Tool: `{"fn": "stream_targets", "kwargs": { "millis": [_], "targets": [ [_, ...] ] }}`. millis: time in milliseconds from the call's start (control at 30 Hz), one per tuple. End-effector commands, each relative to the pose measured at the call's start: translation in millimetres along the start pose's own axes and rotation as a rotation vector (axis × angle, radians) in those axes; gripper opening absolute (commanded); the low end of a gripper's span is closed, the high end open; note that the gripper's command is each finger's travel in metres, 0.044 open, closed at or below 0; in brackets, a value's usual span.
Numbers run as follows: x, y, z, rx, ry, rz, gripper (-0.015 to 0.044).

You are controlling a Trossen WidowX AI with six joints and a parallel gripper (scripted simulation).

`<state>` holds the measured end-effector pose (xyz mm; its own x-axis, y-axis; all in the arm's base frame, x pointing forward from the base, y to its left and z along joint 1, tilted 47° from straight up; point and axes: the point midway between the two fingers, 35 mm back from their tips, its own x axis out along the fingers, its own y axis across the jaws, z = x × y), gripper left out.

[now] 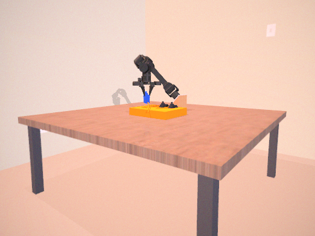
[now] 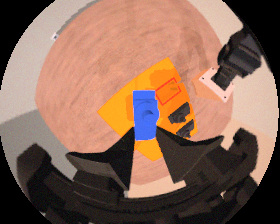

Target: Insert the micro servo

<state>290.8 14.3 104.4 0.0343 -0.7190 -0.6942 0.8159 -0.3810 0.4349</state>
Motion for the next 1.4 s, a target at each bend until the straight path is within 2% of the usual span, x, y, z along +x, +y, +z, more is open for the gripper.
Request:
{"fn": "stream_targets", "kwargs": {
  "millis": [0,1367],
  "targets": [
    [-1.7,0.6,1.3,-0.122,0.001,0.008,0.0],
    [-1.8,0.6,1.3,-1.548,-0.004,0.008,0.0]
  ]
}}
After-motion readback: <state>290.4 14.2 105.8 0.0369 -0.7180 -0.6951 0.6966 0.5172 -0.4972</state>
